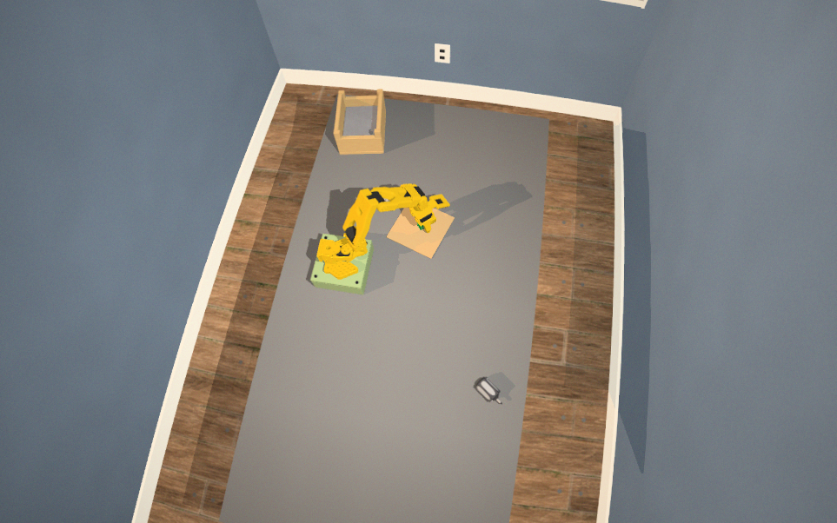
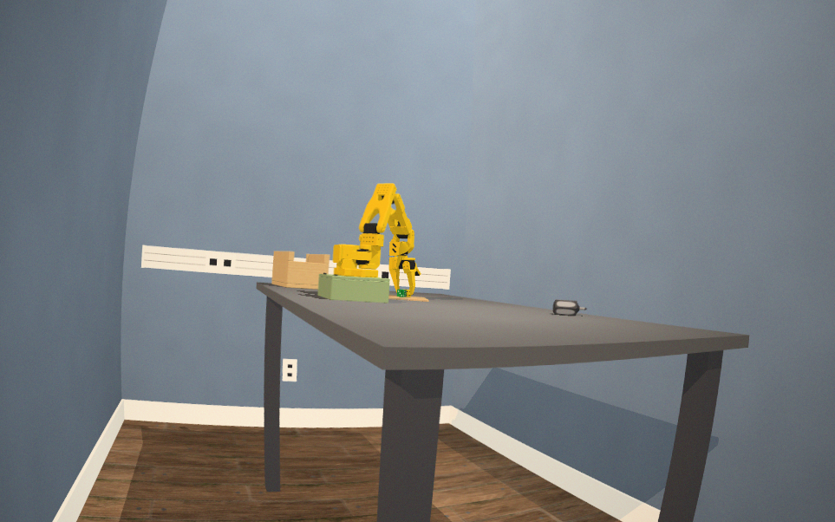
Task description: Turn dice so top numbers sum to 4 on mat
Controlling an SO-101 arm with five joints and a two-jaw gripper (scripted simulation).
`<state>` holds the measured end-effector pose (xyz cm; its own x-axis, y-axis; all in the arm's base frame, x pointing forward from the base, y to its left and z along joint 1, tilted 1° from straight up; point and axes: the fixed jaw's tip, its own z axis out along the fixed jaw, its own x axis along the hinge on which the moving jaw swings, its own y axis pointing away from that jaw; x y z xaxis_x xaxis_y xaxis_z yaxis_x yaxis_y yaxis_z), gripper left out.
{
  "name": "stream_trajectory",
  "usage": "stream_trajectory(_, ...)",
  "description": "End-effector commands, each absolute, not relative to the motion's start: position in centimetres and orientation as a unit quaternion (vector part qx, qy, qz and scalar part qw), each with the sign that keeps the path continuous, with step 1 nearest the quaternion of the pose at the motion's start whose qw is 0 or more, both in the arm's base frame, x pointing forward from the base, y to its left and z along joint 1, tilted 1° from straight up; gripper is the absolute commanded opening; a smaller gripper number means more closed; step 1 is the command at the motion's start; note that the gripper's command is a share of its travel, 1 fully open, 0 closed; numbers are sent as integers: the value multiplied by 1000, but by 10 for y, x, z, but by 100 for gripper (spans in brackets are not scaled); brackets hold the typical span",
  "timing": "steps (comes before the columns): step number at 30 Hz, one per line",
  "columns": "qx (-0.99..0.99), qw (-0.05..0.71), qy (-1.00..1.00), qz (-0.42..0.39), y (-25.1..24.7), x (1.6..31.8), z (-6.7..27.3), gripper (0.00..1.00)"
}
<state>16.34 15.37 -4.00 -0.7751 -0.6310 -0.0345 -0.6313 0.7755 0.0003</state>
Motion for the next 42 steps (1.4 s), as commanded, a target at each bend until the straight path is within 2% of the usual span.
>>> stream_trajectory(1, -334, 3, 943, 1, 152, 157, -46, 26)
stream_trajectory(18, -334, 3, 943, 1, 152, 158, -43, 29)
stream_trajectory(36, -334, 3, 943, 1, 152, 158, 6, 29)
stream_trajectory(42, -334, 3, 943, 1, 152, 158, 13, 29)
